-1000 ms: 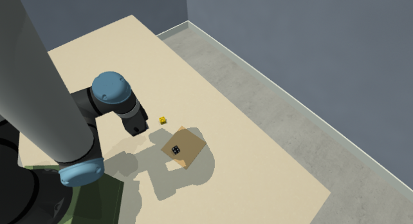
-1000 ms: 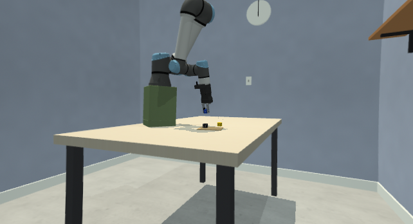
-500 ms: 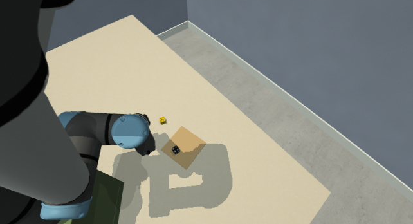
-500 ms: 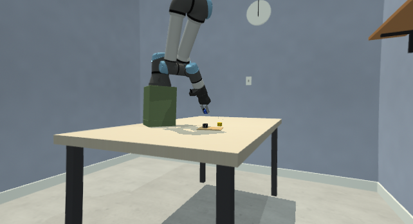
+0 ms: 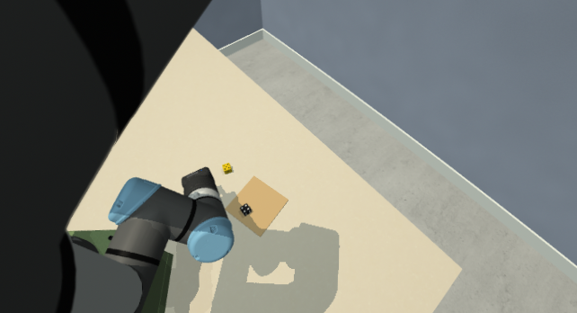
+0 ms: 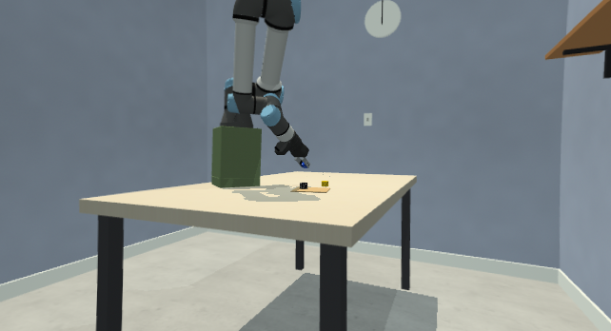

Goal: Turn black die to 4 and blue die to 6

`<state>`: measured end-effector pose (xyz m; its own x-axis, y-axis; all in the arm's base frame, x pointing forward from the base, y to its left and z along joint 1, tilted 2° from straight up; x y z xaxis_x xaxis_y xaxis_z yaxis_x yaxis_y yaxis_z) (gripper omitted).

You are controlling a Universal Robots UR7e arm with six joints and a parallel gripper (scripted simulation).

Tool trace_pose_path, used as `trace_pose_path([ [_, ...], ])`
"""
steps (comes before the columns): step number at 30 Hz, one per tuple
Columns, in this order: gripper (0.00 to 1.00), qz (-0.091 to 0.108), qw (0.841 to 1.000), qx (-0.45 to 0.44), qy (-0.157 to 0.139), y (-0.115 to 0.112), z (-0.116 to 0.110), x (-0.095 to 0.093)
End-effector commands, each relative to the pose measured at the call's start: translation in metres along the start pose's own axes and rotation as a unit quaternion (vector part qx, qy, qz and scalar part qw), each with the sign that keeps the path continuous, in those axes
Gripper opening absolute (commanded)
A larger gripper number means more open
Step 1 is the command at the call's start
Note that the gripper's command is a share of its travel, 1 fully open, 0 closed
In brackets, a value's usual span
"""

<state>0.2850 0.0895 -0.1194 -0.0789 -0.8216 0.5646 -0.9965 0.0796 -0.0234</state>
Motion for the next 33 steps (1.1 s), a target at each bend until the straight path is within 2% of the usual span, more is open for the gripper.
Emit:
trace_pose_path([
  [1, 0.49, 0.001, 0.999, 0.0, -0.034, 0.0, 0.004, 0.0],
  [12, 0.49, 0.003, 0.998, 0.001, -0.066, 0.0, 0.008, 0.001],
  [25, 0.49, 0.003, 0.998, 0.001, -0.068, 0.0, 0.01, -0.001],
  [33, 0.49, 0.003, 0.998, 0.001, -0.068, 0.0, 0.024, -0.011],
])
Point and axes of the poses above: the point where the finger pads meet when closed, its own x axis back along the fingers, its own y axis across the jaws, z = x × y, the point moved 6 cm from there along x, back along the fingers, and after that the axes turned 1 degree about x, right-handed, at the moved point
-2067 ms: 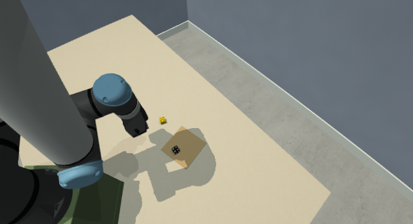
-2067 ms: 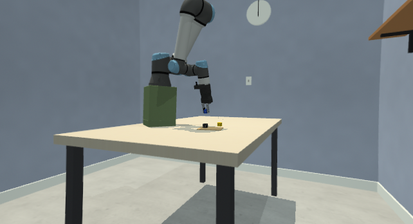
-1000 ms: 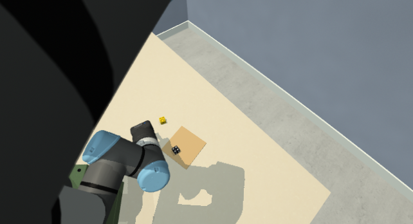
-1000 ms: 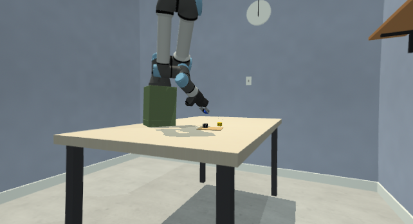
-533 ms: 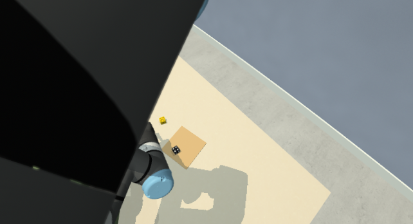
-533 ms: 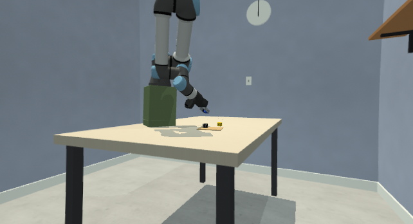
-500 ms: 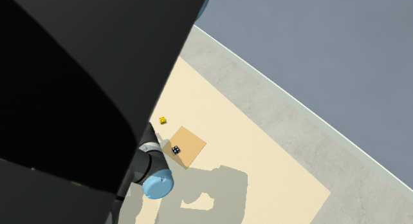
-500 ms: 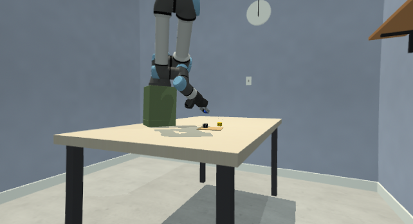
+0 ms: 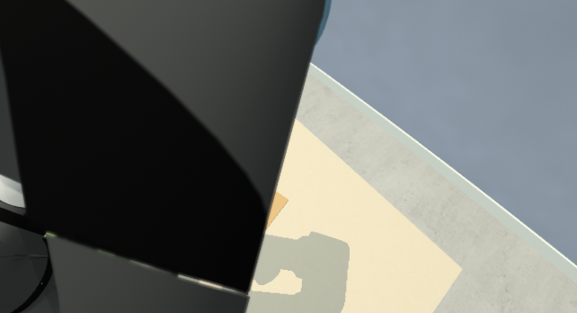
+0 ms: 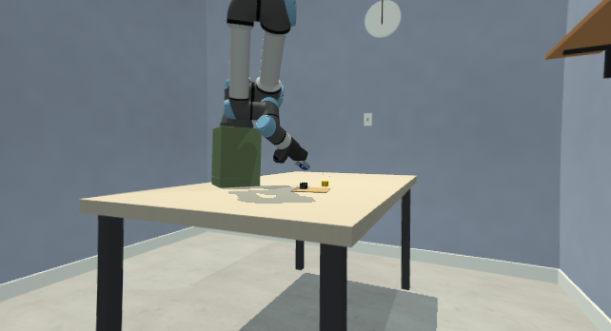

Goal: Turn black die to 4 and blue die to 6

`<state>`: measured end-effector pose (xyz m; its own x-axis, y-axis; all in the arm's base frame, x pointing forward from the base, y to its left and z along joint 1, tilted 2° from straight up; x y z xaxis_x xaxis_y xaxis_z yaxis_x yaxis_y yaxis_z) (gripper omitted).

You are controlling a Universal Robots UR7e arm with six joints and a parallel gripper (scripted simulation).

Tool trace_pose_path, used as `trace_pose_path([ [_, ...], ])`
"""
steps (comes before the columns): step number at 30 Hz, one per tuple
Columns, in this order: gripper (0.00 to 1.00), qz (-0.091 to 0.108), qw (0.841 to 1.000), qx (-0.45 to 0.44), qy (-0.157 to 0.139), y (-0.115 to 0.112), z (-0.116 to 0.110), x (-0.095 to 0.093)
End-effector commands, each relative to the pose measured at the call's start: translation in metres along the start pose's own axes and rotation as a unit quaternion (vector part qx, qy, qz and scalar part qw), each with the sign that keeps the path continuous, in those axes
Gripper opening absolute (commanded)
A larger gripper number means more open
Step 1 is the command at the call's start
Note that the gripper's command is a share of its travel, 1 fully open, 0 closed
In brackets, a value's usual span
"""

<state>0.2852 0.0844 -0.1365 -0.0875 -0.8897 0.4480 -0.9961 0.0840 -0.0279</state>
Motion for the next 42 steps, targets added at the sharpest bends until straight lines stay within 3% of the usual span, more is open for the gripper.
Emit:
trace_pose_path([
  [1, 0.49, 0.0, 1.0, 0.0, 0.0, 0.0, 0.01, -0.006],
  [18, 0.49, 0.0, 1.0, 0.0, 0.0, 0.001, 0.051, -0.027],
  [42, 0.49, 0.0, 1.0, 0.0, 0.0, 0.001, 0.053, -0.028],
])
Point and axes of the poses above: the point where the finger pads meet when closed, its own x axis back along the fingers, its own y axis across the jaws, z = x × y, the point moved 6 cm from there along x, back along the fingers, and after that the axes turned 1 degree about x, right-handed, at the moved point
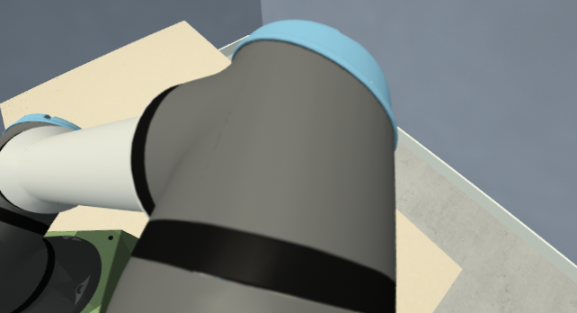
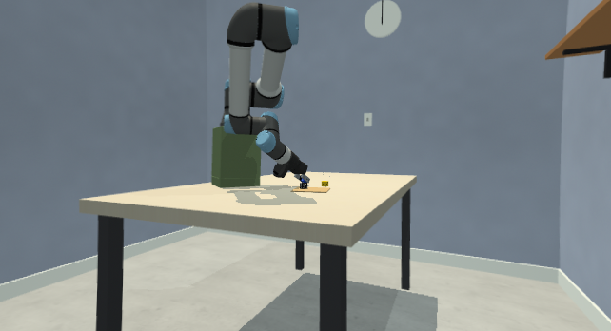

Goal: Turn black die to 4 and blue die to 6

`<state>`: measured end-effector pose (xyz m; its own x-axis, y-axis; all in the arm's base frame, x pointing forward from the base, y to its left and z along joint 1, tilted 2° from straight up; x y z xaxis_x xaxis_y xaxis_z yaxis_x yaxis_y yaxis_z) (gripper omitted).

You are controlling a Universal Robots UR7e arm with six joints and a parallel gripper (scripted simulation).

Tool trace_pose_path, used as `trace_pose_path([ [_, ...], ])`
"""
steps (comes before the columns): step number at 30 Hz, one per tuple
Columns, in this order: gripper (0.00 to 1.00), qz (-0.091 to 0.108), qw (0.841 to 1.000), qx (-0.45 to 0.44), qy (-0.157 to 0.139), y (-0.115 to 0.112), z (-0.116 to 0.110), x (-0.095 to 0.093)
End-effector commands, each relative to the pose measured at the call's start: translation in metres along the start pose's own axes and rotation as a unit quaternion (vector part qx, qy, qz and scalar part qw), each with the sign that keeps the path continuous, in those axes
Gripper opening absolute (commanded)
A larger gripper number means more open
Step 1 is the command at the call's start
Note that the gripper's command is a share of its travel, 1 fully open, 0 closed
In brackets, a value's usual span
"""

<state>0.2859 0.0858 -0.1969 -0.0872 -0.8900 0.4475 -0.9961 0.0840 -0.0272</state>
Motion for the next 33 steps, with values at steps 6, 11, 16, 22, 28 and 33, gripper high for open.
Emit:
trace_pose_path([
  [6, 0.49, 0.0, 1.0, 0.0, 0.0, -0.0002, -0.0001, 0.0001],
  [11, 0.49, 0.0, 1.0, 0.0, 0.0, -0.0002, -0.0001, 0.0001],
  [16, 0.49, 0.0, 1.0, 0.0, 0.0, -0.0002, -0.0001, 0.0001],
  [22, 0.49, 0.0, 1.0, 0.0, 0.0, -0.0002, 0.0001, 0.0],
  [28, 0.49, 0.0, 1.0, 0.0, 0.0, -0.0001, 0.0024, -0.0012],
  [33, 0.49, 0.0, 1.0, 0.0, 0.0, -0.0001, 0.0043, -0.0022],
])
Point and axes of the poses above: the point where the finger pads meet when closed, its own x axis back along the fingers, its own y axis across the jaws, z = x × y, the point moved 6 cm from there along x, back along the fingers, and after that the axes turned 1 degree about x, right-handed, at the moved point
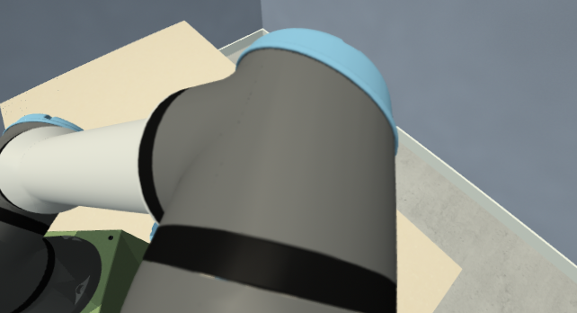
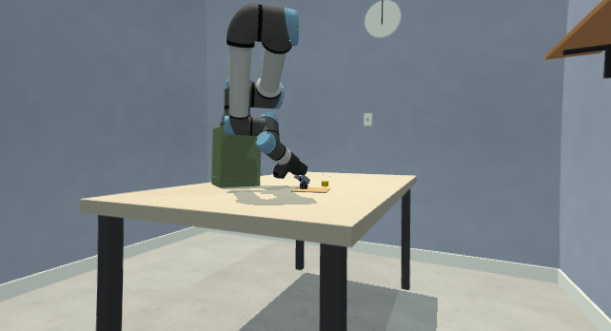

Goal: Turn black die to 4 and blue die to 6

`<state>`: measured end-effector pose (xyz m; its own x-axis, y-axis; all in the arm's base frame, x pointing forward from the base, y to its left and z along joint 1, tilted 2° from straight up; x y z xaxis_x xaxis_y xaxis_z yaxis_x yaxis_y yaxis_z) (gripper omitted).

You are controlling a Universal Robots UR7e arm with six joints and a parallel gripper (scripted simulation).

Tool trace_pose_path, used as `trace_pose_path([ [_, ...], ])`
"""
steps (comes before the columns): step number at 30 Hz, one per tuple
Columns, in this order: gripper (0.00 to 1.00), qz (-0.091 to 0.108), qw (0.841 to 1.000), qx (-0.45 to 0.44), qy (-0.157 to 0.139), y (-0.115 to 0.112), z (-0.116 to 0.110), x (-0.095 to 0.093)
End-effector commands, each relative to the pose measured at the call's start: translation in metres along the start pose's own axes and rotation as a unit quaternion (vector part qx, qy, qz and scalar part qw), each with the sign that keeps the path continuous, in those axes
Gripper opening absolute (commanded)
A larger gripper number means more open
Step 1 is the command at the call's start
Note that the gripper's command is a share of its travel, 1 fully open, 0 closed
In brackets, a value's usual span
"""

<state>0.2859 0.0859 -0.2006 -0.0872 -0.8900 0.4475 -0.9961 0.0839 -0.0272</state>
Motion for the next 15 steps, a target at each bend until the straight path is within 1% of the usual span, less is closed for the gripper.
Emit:
trace_pose_path([
  [1, 0.49, 0.0, 1.0, 0.0, 0.0, -0.0001, 0.0016, -0.0008],
  [15, 0.49, 0.0, 1.0, 0.0, 0.0, -0.0001, 0.0055, -0.0029],
])
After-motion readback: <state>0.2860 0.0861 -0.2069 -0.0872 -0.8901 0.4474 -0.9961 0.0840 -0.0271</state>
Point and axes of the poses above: the point where the finger pads meet when closed, its own x axis back along the fingers, its own y axis across the jaws, z = x × y, the point moved 6 cm from there along x, back along the fingers, and after that the axes turned 1 degree about x, right-handed, at the moved point
